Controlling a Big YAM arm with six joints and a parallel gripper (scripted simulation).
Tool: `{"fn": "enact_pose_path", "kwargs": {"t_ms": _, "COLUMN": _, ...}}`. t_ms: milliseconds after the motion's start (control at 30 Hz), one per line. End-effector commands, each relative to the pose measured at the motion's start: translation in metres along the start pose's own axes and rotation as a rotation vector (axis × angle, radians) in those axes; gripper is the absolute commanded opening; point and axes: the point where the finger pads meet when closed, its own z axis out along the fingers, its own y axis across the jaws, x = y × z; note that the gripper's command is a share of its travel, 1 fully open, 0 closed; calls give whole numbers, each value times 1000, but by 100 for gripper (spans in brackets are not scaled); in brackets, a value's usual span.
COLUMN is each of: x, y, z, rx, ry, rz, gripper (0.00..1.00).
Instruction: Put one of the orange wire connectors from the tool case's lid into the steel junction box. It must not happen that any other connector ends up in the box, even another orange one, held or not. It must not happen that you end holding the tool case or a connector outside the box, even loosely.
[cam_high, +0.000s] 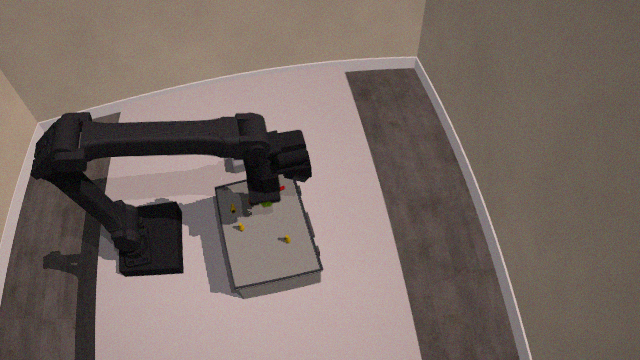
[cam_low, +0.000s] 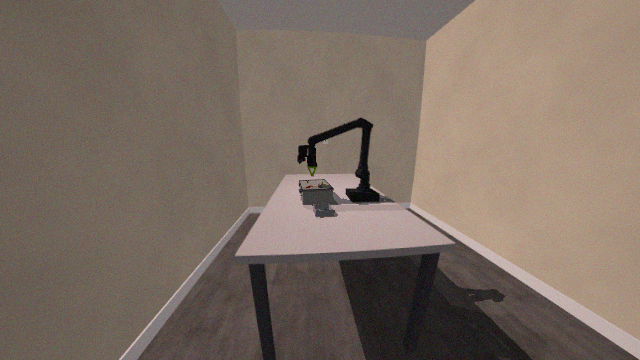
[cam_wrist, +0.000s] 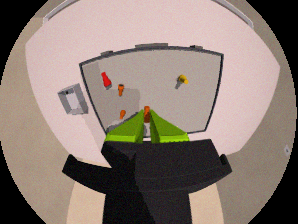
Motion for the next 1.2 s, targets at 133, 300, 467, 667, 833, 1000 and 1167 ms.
{"fn": "enact_pose_path", "kwargs": {"t_ms": 133, "x": 6, "y": 57, "z": 1, "rx": -2, "ry": -11, "rz": 34, "gripper": 6}}
{"fn": "enact_pose_path", "kwargs": {"t_ms": 300, "x": 5, "y": 93, "z": 0, "rx": -4, "ry": -12, "rz": 34, "gripper": 6}}
{"fn": "enact_pose_path", "kwargs": {"t_ms": 467, "x": 2, "y": 140, "z": -7, "rx": -12, "ry": -25, "rz": 36, "gripper": 6}}
{"fn": "enact_pose_path", "kwargs": {"t_ms": 667, "x": 4, "y": 183, "z": -10, "rx": -14, "ry": -25, "rz": 35, "gripper": 6}}
{"fn": "enact_pose_path", "kwargs": {"t_ms": 833, "x": 6, "y": 208, "z": -11, "rx": -15, "ry": -24, "rz": 36, "gripper": 6}}
{"fn": "enact_pose_path", "kwargs": {"t_ms": 1000, "x": 9, "y": 238, "z": -11, "rx": -17, "ry": -23, "rz": 35, "gripper": 6}}
{"fn": "enact_pose_path", "kwargs": {"t_ms": 1167, "x": 13, "y": 267, "z": -12, "rx": -19, "ry": -21, "rz": 35, "gripper": 6}}
